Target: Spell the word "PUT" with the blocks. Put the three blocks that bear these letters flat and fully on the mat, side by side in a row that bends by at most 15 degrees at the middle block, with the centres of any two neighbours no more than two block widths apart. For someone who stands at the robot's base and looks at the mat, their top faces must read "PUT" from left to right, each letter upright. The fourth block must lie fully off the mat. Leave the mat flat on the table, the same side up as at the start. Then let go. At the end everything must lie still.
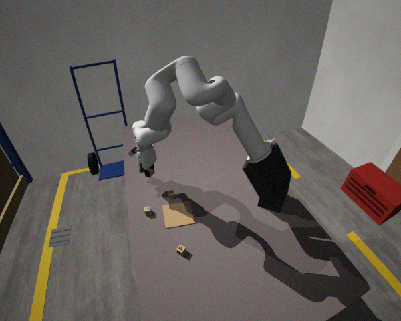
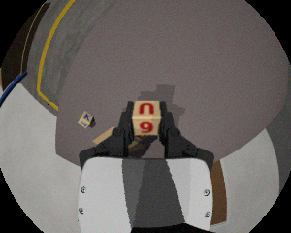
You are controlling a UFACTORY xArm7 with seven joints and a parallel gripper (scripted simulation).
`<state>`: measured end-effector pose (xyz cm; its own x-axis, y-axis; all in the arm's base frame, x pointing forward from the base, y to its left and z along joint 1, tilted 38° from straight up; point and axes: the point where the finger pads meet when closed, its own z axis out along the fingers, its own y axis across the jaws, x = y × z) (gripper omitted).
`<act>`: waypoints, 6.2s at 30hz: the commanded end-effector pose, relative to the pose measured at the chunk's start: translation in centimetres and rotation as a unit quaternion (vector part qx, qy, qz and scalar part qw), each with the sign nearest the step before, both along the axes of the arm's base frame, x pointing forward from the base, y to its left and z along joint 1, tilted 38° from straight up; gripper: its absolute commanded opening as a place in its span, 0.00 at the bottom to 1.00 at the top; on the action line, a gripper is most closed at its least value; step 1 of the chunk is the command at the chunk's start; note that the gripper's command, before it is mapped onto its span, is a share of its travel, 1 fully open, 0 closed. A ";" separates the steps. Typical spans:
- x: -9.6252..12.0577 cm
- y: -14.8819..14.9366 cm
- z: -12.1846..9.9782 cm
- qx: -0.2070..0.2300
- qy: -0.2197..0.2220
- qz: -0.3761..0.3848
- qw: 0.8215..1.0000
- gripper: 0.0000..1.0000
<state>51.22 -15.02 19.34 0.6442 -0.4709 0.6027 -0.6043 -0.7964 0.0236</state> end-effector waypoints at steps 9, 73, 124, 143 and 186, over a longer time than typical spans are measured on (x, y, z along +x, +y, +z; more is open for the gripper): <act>1.2 -0.7 -1.7 -0.077 0.057 0.135 0.986 0.27; 0.8 -1.0 -2.4 -0.303 -0.369 0.179 0.860 0.27; 3.2 -2.8 -6.4 -0.304 -0.369 0.180 0.860 0.27; 3.2 -2.8 -6.4 -0.304 -0.369 0.180 0.860 0.31; 3.2 -2.8 -6.4 -0.304 -0.369 0.180 0.860 0.47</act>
<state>54.45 -17.84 12.75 0.0206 0.2243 0.9743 -0.3502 -0.9112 0.2172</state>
